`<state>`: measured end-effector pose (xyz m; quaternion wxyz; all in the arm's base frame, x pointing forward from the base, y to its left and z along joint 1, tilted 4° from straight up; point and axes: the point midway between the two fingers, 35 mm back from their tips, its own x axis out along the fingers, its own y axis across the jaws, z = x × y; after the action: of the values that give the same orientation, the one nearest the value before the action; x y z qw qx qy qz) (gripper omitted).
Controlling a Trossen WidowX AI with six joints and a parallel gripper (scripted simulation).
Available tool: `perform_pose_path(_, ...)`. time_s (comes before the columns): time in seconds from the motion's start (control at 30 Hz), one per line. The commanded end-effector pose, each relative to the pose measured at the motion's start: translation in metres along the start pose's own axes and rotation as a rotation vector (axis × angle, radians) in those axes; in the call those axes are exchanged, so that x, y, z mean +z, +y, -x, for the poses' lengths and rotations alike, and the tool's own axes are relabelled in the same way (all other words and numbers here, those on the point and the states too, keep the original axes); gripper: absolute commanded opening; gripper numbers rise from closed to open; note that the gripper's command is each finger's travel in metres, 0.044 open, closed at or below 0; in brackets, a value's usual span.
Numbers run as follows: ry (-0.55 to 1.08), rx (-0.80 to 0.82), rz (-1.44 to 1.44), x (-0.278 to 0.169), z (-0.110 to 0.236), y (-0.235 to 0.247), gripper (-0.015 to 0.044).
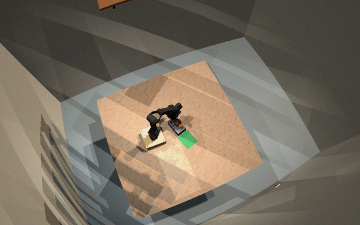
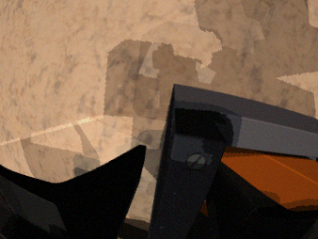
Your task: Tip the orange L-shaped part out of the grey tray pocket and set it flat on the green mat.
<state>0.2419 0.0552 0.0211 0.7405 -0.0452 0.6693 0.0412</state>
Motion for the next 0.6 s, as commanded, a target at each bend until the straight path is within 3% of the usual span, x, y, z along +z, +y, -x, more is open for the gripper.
perform_pose_path(0.0,0.009,-0.008,0.001,-0.0031,-0.0023,-0.0018,0.018)
perform_pose_path(0.57,0.004,-0.003,0.0,-0.0011,0.0044,0.0041,0.018)
